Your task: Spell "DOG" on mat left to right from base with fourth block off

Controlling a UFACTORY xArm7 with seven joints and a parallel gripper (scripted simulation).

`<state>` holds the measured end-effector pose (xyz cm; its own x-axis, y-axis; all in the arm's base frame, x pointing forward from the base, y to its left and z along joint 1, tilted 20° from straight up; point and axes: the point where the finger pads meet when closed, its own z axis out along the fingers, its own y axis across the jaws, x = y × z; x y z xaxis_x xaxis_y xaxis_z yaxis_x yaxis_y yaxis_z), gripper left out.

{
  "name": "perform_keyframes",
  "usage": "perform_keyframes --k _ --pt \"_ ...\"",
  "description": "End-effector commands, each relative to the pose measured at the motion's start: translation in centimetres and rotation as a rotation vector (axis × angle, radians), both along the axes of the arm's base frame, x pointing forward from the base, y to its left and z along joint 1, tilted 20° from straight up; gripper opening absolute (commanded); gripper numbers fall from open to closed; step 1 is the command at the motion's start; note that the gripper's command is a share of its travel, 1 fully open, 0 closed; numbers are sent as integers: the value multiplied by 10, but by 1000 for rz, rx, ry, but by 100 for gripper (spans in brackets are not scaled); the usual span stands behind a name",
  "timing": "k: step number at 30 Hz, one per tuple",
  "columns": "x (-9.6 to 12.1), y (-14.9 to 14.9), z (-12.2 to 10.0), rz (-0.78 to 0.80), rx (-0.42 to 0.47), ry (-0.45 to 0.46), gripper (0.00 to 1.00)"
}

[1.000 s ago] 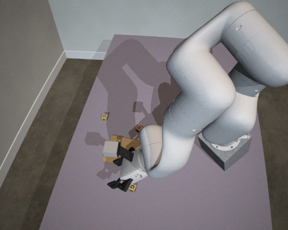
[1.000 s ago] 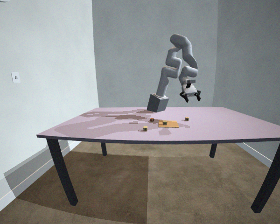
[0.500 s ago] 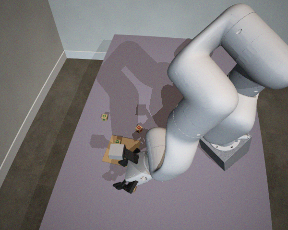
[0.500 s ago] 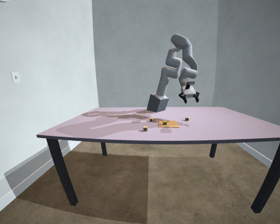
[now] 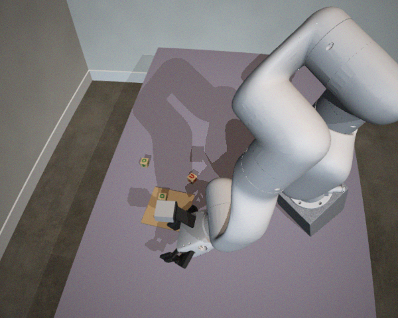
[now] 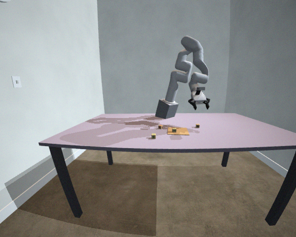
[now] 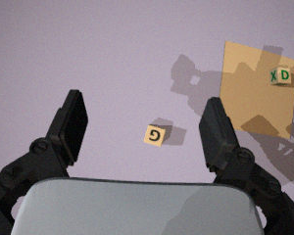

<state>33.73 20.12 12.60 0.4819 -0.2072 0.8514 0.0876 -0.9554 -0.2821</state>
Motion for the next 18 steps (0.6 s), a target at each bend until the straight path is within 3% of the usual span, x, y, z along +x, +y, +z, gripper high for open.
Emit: perform_keyframes --k 1,18 --pt "-6 -2 -7 -8 -16 5 100" --pt "-11 -5 -14 -16 -33 9 100"
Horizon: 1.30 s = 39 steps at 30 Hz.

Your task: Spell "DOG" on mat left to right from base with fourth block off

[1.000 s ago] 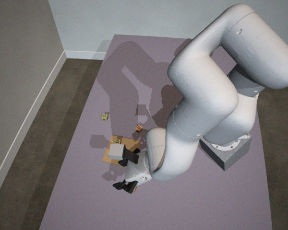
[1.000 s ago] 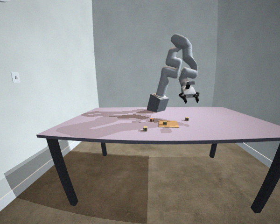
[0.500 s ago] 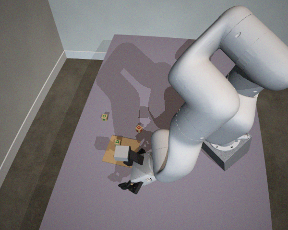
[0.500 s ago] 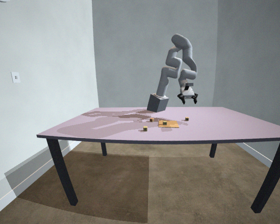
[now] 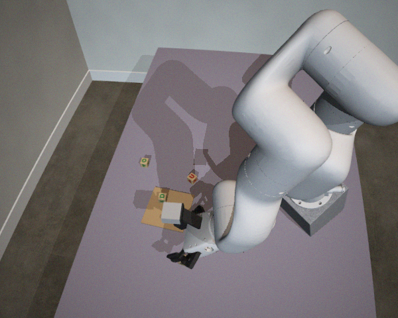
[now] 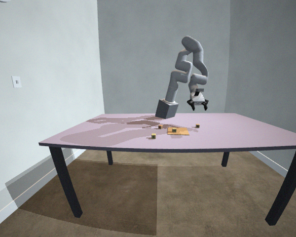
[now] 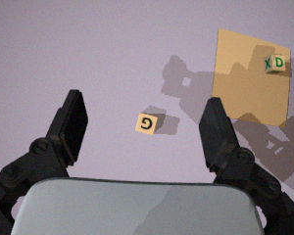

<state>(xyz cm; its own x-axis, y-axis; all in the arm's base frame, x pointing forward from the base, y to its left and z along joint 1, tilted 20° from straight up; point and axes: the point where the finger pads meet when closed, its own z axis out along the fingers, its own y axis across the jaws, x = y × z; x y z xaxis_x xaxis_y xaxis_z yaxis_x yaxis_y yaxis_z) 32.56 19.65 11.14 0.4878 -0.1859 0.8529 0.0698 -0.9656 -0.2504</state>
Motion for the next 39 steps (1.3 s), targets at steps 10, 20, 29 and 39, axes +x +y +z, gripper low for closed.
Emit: perform_keyframes --k 10,20,29,39 --pt "-5 -2 -6 -8 -15 2 100" --pt "-5 -3 -6 -9 -16 3 100" --pt "-5 -3 -6 -9 -16 3 100" --pt "-5 -3 -6 -9 -16 3 100"
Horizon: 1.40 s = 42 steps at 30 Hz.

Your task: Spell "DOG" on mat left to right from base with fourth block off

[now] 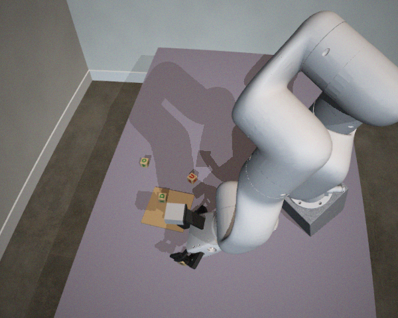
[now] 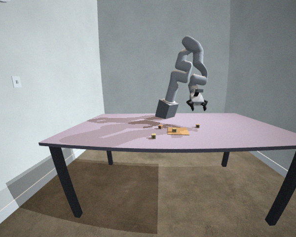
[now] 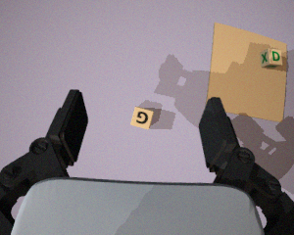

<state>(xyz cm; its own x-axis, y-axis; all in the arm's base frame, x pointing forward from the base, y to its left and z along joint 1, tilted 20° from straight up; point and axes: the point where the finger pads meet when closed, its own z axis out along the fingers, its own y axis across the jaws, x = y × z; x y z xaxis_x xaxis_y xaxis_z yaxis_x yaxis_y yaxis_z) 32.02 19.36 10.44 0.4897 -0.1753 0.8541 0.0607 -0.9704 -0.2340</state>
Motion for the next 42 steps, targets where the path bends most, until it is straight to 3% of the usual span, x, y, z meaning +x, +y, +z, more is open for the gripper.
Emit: perform_keyframes --k 1,29,42 --pt "0 0 1 0 1 -1 100" --pt "1 0 1 0 1 -1 100" --pt "14 -15 -2 -6 -25 10 100"
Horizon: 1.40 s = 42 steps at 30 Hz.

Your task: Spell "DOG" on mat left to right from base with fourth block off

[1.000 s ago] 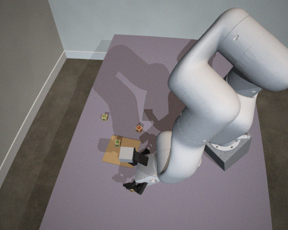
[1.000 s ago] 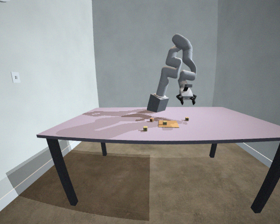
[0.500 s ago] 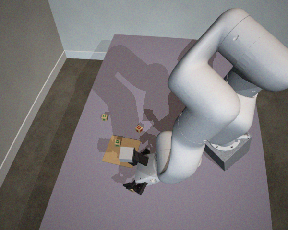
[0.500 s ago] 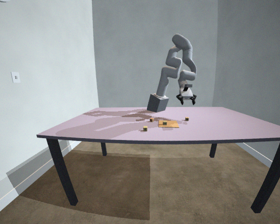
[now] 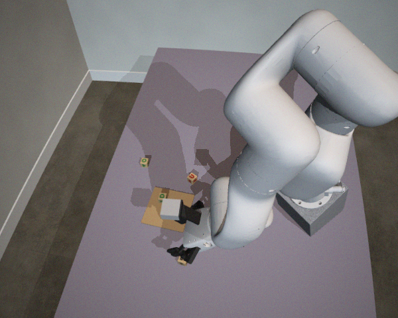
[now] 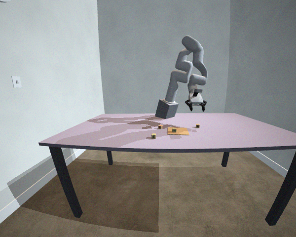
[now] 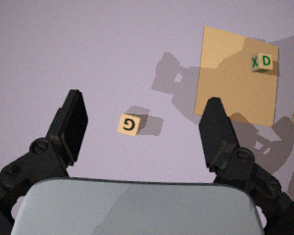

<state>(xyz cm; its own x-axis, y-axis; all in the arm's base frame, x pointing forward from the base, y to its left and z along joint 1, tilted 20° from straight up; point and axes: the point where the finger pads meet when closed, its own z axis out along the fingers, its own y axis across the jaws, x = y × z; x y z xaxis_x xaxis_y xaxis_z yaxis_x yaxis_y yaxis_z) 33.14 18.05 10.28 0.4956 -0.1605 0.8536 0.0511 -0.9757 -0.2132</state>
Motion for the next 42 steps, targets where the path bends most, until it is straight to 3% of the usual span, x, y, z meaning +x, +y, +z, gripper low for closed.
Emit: perform_keyframes --k 1,5,7,18,20,32,34,42 --pt "3 -2 -1 2 -3 2 100" --pt "3 -2 -1 2 -3 2 100" --pt "20 -22 -4 -3 -29 17 100" --pt "20 -22 -4 -3 -29 17 100" --pt "41 -49 -9 -5 -49 36 100" --pt "41 -49 -9 -5 -49 36 100" --pt "61 -81 -14 -3 -53 49 100" --pt "61 -81 -14 -3 -53 49 100"
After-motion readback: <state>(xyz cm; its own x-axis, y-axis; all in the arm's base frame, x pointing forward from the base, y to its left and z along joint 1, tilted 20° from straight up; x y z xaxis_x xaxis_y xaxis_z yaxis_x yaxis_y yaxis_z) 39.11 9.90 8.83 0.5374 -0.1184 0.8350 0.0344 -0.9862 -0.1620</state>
